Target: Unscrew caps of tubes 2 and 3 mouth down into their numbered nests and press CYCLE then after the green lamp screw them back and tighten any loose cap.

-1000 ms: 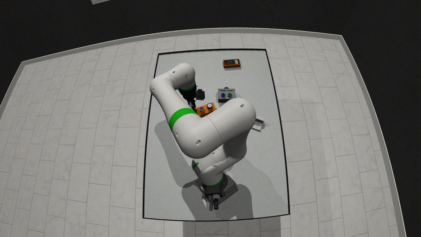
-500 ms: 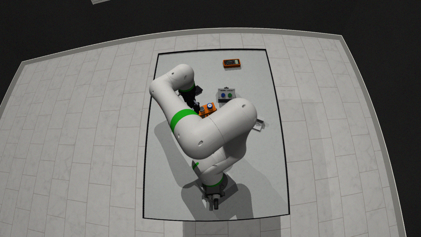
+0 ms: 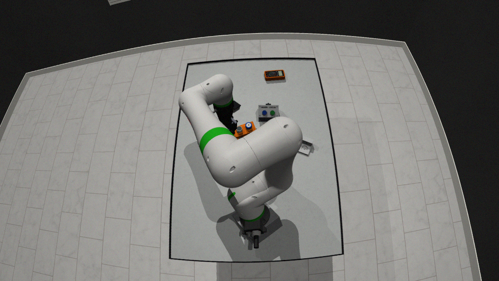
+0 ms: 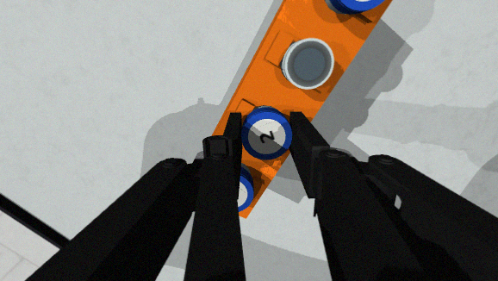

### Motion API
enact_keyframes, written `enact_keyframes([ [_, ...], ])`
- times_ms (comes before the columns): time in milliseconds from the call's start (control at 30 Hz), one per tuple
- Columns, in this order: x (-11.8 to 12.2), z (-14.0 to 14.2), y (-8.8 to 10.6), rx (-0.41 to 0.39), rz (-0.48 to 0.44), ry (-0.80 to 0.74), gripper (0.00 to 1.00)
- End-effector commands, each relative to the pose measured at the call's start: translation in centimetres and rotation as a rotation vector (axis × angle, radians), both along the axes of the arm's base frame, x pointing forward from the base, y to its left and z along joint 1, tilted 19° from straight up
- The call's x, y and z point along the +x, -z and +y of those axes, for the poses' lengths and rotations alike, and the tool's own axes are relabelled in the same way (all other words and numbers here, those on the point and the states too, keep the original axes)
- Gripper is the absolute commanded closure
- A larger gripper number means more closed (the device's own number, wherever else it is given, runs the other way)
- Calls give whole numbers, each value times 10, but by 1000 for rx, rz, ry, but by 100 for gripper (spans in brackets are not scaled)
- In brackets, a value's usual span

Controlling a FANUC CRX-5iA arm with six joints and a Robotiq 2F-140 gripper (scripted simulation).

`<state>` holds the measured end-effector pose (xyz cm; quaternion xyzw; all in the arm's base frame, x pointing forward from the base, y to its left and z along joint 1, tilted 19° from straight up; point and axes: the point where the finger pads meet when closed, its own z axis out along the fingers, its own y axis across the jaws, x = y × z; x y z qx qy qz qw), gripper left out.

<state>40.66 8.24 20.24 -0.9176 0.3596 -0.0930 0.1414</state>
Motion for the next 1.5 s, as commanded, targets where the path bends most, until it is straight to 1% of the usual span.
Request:
enact_keyframes([
  [0, 0, 0, -1, 0, -2, 0, 70],
  [167, 0, 0, -1, 0, -2, 0, 70],
  [633, 0, 0, -1, 191, 134, 660, 70],
  [700, 0, 0, -1, 191, 134, 660, 70],
  [933, 1, 0, -1, 286, 201, 987, 70],
  [1167, 1, 0, 0, 286, 201, 987, 70],
  [1200, 1, 0, 0, 286, 201, 987, 59],
  [1467, 1, 0, 0, 286, 201, 987, 59],
])
